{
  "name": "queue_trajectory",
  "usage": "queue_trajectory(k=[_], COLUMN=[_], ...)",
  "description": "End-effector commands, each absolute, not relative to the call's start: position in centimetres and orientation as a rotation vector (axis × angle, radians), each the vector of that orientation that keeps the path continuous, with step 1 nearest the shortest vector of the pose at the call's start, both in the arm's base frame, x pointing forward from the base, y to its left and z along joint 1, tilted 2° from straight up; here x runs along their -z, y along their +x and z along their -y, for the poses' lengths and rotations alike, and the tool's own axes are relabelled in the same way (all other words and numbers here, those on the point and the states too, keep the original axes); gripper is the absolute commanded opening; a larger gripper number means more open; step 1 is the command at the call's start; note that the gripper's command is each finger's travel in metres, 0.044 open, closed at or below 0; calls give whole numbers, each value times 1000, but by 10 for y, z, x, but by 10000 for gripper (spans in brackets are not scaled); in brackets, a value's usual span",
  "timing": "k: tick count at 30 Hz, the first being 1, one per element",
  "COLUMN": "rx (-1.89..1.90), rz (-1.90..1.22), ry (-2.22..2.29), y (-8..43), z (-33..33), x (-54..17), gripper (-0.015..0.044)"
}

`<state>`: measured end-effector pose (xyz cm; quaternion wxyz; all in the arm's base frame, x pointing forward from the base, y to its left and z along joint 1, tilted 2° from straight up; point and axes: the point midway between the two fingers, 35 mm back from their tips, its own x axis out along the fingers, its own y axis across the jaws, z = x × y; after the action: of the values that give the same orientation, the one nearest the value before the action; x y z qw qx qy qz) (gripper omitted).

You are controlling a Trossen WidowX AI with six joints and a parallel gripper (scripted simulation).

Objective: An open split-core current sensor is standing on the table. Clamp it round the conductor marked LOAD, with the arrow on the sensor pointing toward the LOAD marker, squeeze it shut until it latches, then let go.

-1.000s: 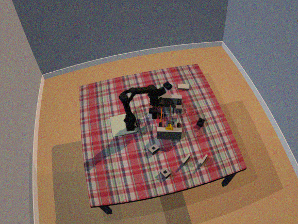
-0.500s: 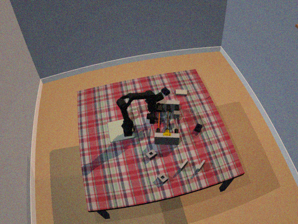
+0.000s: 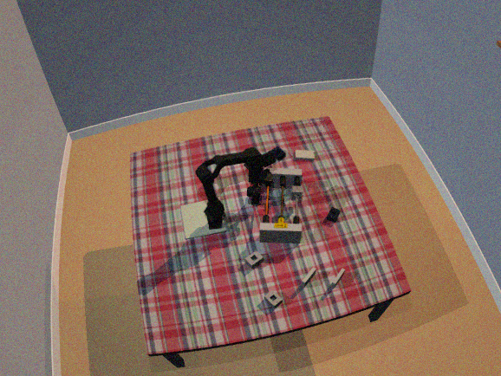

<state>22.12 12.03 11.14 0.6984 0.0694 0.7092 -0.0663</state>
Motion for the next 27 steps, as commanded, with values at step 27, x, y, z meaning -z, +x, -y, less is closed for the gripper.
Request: queue_trajectory(k=[27], rx=[412], rz=[-1485], ry=[448], y=[242], z=[-107], x=[-184], gripper=[0])
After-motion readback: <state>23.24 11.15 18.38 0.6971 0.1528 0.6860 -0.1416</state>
